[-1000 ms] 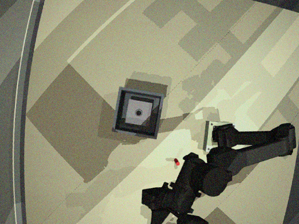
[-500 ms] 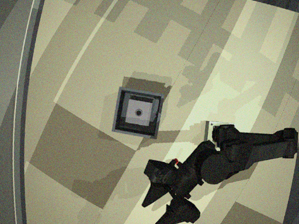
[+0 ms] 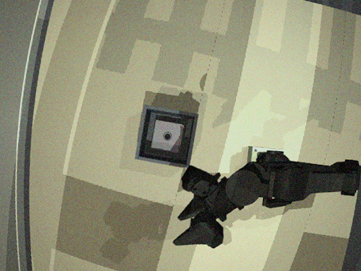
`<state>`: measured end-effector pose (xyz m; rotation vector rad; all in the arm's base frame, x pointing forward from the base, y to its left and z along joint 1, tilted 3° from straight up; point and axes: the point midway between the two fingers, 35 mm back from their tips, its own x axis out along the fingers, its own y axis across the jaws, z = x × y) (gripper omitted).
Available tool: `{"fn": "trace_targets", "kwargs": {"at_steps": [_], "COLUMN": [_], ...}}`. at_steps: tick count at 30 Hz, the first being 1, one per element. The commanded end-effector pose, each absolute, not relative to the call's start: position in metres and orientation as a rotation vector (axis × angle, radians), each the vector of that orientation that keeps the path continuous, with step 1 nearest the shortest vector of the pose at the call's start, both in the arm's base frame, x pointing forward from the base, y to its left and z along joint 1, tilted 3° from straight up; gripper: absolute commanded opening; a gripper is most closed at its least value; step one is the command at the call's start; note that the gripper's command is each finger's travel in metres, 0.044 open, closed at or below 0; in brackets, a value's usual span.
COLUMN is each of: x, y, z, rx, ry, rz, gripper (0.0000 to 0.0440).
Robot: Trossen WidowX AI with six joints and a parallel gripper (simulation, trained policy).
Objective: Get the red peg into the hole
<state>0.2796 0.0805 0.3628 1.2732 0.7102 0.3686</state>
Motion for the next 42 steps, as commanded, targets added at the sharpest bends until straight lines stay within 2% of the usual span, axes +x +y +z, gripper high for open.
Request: {"fn": "trace_targets", "kwargs": {"at_steps": [1,25,42], "x": [0.276,0.226,0.187], "y": [0.076,0.114,0.129], "z": [0.35,0.24,0.18], "rx": [1.307,1.526,1.448], "ry": [0.754,1.308,1.468], "rz": [0.301,-0.281,-0.787], "gripper": [0.044,0.044,0.044]}}
